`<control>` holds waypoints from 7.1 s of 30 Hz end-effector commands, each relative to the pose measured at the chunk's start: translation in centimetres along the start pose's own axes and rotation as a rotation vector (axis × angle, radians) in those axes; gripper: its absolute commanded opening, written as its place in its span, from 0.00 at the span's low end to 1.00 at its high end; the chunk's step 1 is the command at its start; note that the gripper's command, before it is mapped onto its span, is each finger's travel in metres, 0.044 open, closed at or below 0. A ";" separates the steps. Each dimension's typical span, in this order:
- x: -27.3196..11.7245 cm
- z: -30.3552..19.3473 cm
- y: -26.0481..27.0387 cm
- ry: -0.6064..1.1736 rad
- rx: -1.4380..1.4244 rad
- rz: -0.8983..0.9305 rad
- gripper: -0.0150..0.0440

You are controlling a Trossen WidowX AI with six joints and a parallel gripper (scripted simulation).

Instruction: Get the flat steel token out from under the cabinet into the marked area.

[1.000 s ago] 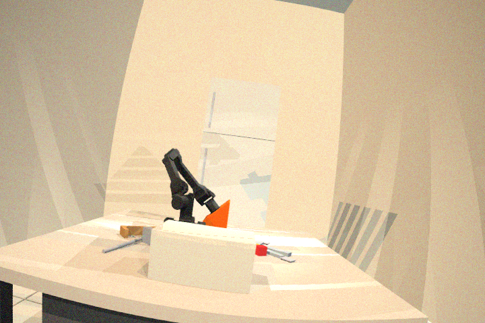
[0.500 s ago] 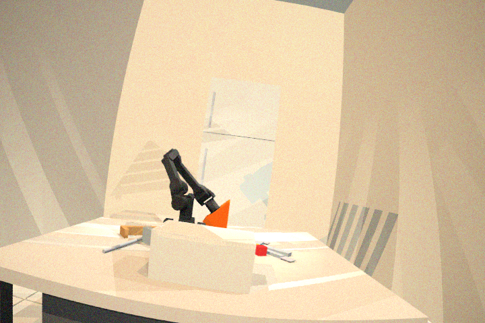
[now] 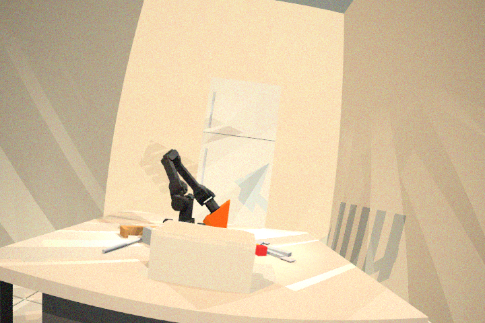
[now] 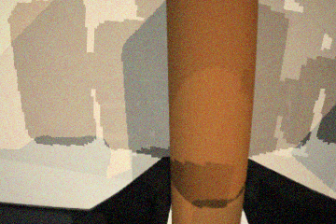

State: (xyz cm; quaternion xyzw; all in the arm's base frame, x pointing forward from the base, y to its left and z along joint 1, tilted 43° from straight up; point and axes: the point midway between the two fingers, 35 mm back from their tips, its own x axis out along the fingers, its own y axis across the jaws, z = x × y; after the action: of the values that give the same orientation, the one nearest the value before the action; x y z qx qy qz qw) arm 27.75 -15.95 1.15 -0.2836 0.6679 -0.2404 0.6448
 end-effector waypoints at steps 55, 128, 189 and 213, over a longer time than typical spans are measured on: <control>-0.1 6.4 0.0 -0.003 0.004 -0.001 0.25; -0.1 13.0 0.2 -0.006 0.007 -0.001 0.25; 0.0 13.0 6.3 -0.006 0.007 0.002 0.25; 0.0 10.9 6.2 -0.005 0.006 0.002 0.25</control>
State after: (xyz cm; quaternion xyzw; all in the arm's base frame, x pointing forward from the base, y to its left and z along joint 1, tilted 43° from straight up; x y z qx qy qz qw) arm 38.71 -10.92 -3.56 -0.2811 0.6640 -0.2421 0.6492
